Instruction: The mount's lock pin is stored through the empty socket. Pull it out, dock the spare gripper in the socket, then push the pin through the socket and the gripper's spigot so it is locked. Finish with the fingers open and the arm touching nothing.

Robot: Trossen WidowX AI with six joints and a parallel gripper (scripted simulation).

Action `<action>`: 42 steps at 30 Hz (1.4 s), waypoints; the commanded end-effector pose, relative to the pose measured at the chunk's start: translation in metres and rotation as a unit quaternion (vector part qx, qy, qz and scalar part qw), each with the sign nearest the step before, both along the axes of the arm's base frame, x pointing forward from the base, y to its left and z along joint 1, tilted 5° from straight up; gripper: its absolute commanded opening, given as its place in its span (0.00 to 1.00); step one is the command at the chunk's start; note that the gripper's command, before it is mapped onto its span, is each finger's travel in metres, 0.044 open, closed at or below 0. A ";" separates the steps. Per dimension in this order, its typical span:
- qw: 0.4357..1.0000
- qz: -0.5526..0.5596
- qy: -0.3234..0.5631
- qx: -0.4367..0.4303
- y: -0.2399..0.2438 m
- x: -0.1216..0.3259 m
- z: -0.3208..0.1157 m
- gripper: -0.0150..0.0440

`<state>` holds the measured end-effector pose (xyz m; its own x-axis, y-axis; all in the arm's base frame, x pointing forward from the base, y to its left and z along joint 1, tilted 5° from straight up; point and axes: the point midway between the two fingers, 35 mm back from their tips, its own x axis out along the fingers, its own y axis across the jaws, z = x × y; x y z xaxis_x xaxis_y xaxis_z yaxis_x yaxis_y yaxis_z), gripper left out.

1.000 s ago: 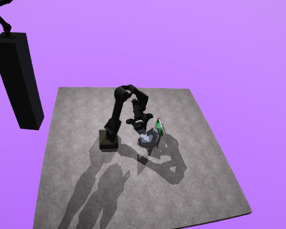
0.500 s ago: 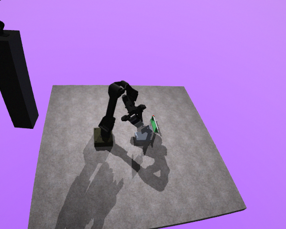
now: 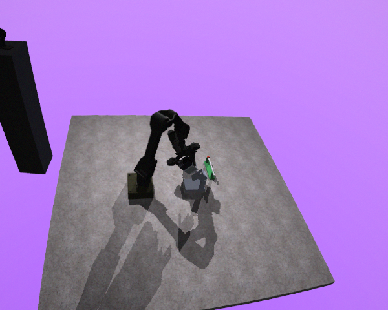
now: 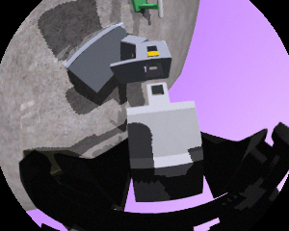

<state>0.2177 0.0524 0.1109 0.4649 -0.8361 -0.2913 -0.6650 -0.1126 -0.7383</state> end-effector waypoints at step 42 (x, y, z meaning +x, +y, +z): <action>1.000 0.003 -0.006 0.001 0.003 0.045 -0.036 0.25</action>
<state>0.2580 0.0538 0.0746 0.4642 -0.8358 -0.2932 -0.6644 -0.1097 -0.7393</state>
